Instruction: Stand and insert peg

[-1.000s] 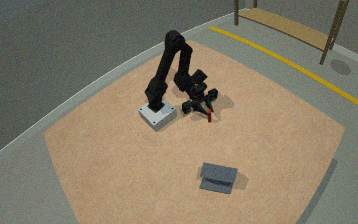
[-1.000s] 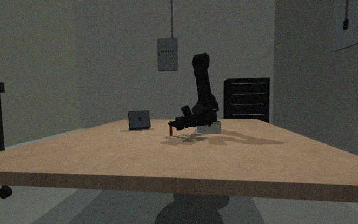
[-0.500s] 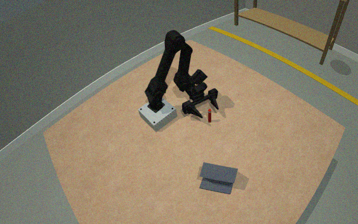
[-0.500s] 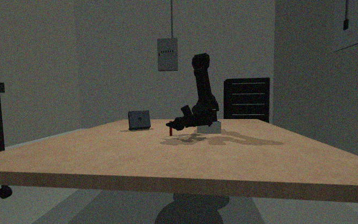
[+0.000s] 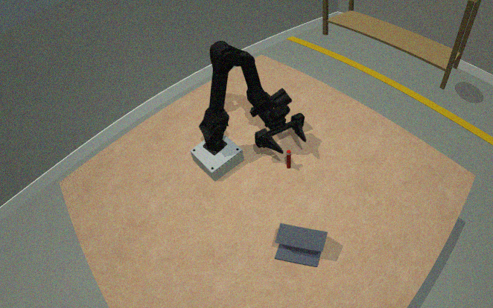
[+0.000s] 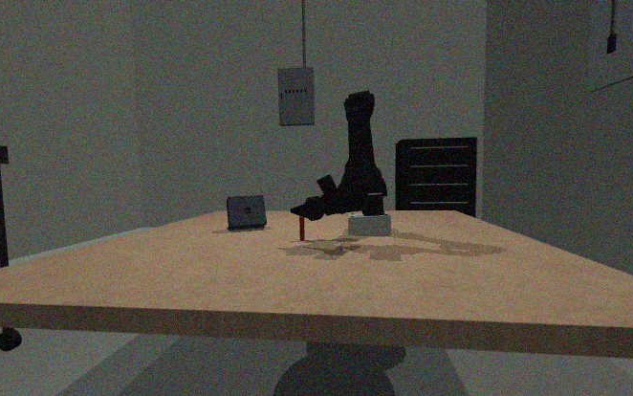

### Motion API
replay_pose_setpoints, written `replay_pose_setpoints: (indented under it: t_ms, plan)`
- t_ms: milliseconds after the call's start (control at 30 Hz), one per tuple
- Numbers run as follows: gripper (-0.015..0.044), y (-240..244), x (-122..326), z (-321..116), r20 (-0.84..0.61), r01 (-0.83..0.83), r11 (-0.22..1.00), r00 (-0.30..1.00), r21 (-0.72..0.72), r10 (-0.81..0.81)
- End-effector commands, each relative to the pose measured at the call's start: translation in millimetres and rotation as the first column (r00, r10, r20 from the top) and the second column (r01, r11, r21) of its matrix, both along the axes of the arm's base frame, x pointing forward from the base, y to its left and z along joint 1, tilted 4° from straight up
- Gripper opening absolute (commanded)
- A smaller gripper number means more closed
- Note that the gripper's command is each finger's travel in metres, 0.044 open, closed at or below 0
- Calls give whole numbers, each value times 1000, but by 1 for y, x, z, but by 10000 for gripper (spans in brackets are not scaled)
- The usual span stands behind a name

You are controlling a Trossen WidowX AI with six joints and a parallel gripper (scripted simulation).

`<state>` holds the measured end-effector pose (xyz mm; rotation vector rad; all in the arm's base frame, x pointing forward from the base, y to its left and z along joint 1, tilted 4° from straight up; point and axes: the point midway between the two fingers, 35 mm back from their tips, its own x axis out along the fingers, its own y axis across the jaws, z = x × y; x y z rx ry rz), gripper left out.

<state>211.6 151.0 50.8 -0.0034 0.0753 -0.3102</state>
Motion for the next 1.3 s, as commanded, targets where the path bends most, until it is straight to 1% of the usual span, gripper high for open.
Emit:
replay_pose_setpoints:
  t_ms: [0,133,367,700,767,1000,1267]
  plan:
    - [440,6,-3,48,8,-2,1000,1000,11,2]
    - [440,0,-7,89,10,-2,1000,1000,10,2]
    - [440,-13,-13,127,13,-3,1000,1000,8,2]
    - [440,-14,-13,129,8,0,1000,1000,7,0]
    - [440,-17,-11,126,-30,23,1000,999,1,-23]
    - [440,-30,-2,107,-233,125,992,964,-33,-129]
    - [440,-41,3,86,-469,202,978,859,-59,-206]
